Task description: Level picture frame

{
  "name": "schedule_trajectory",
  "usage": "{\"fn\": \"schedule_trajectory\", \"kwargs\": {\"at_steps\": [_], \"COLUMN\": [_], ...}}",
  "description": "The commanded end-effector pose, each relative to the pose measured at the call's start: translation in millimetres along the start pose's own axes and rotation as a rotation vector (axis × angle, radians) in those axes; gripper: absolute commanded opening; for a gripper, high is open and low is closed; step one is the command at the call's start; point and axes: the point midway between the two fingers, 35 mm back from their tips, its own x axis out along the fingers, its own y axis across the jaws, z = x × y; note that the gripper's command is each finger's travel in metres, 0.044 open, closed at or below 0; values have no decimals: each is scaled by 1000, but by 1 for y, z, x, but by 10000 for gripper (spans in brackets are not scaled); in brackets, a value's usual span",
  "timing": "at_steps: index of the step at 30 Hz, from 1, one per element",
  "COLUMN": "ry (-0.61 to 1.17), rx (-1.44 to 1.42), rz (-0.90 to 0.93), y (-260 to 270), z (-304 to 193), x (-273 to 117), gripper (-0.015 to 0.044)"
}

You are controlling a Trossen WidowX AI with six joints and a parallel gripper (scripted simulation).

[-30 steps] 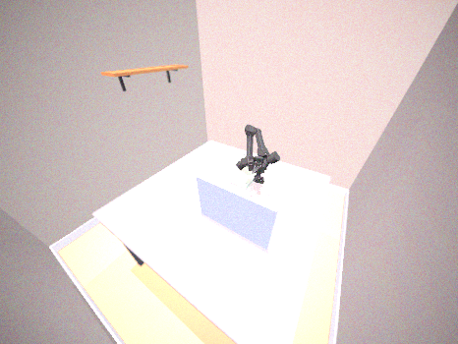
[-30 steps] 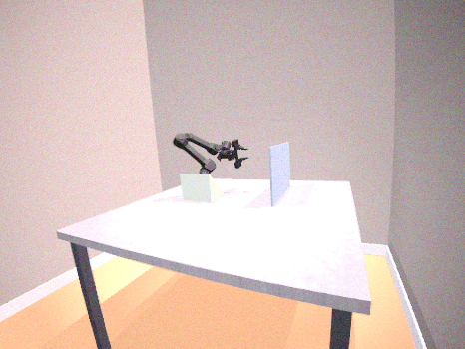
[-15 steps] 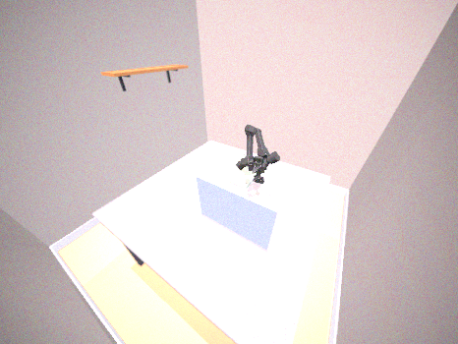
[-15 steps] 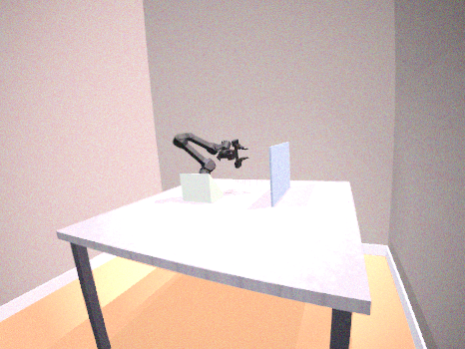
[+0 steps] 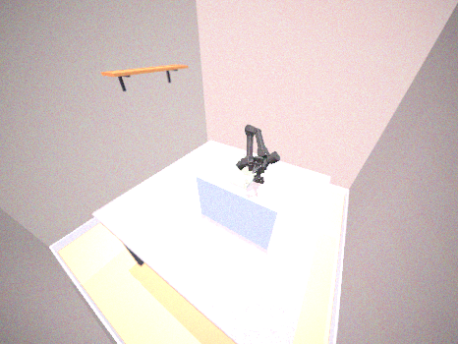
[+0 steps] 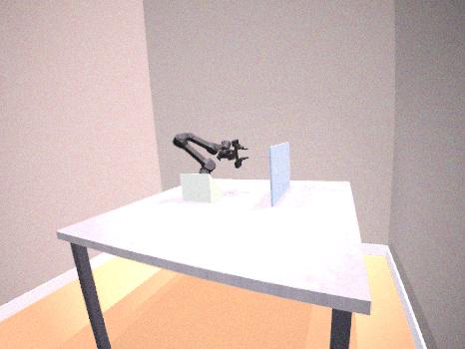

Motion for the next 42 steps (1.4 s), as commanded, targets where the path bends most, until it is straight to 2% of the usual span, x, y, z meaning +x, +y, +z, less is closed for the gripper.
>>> {"fn": "schedule_trajectory", "kwargs": {"at_steps": [1, 20, 31, 42], "ry": [3, 0, 4, 6], "rx": [-3, 0, -6, -6], "rz": [-2, 0, 1, 0], "y": [0, -1, -37, -39], "z": [0, 0, 18, 14], "x": [0, 1, 68, 72], "gripper": [260, 260, 260, 260]}}
